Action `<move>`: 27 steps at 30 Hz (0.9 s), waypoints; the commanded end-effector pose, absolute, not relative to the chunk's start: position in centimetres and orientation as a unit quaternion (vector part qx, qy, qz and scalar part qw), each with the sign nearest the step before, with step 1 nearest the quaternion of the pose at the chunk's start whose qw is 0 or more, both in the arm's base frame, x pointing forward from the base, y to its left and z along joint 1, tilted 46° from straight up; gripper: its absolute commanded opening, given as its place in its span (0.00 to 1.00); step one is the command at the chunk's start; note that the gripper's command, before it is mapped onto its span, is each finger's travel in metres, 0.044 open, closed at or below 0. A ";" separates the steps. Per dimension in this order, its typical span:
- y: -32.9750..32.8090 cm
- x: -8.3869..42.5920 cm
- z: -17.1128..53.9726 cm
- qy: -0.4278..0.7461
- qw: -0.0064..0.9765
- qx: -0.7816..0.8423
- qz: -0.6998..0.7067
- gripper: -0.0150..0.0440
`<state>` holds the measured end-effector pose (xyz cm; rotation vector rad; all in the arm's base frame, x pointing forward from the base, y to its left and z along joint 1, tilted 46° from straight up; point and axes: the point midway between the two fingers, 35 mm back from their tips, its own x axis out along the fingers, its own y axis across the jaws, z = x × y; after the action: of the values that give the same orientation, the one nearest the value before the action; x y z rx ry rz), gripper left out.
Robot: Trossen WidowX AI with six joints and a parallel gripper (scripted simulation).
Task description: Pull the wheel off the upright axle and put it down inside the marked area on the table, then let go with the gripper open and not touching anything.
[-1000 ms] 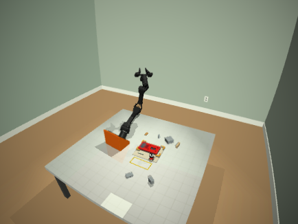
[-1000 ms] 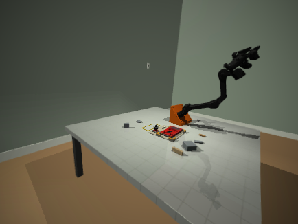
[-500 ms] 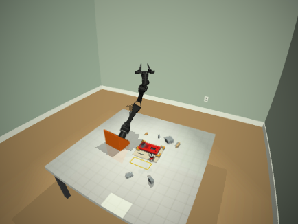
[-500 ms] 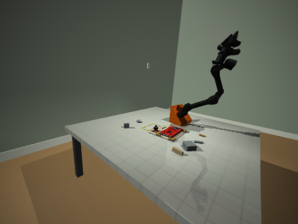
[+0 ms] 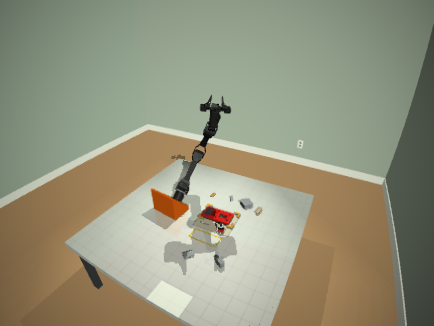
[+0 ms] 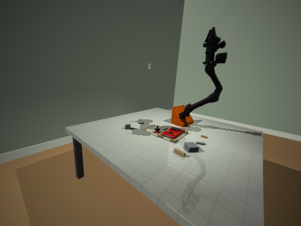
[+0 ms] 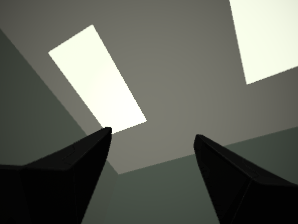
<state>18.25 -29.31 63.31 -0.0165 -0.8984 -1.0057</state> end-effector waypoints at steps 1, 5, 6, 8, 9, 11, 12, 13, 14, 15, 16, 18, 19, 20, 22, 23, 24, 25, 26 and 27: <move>-30.5 21.6 60.8 -0.359 0.814 0.001 -0.457 0.76; -31.3 25.0 58.1 -0.301 0.845 0.011 -0.442 0.76; -31.4 25.8 57.4 -0.287 0.852 0.013 -0.438 0.76; -31.6 27.0 56.3 -0.265 0.862 0.016 -0.431 0.76; -31.6 27.5 55.9 -0.257 0.866 0.017 -0.429 0.76; -31.7 28.1 55.3 -0.244 0.871 0.018 -0.425 0.76; -31.8 28.6 54.8 -0.233 0.876 0.019 -0.422 0.76; -31.8 29.3 54.2 -0.220 0.881 0.020 -0.419 0.76; -31.9 30.0 53.4 -0.205 0.887 0.020 -0.414 0.76; -31.9 30.8 52.6 -0.188 0.893 0.021 -0.409 0.76; -31.9 31.5 51.8 -0.172 0.899 0.022 -0.403 0.76; -31.9 33.0 50.1 -0.140 0.909 0.024 -0.391 0.76; -31.8 33.7 49.3 -0.124 0.914 0.025 -0.384 0.76; -31.7 34.3 48.4 -0.108 0.919 0.025 -0.378 0.76; -31.5 35.7 46.6 -0.077 0.927 0.029 -0.365 0.76; -31.3 36.4 45.7 -0.062 0.931 0.030 -0.359 0.76; -31.1 37.0 44.8 -0.047 0.934 0.032 -0.352 0.76; -30.9 37.6 43.9 -0.032 0.937 0.033 -0.345 0.76; -30.6 38.2 43.0 -0.017 0.940 0.035 -0.338 0.76; -30.3 38.8 42.1 -0.002 0.943 0.036 -0.331 0.76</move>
<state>37.09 -31.10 44.86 0.0685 -0.0927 -0.7206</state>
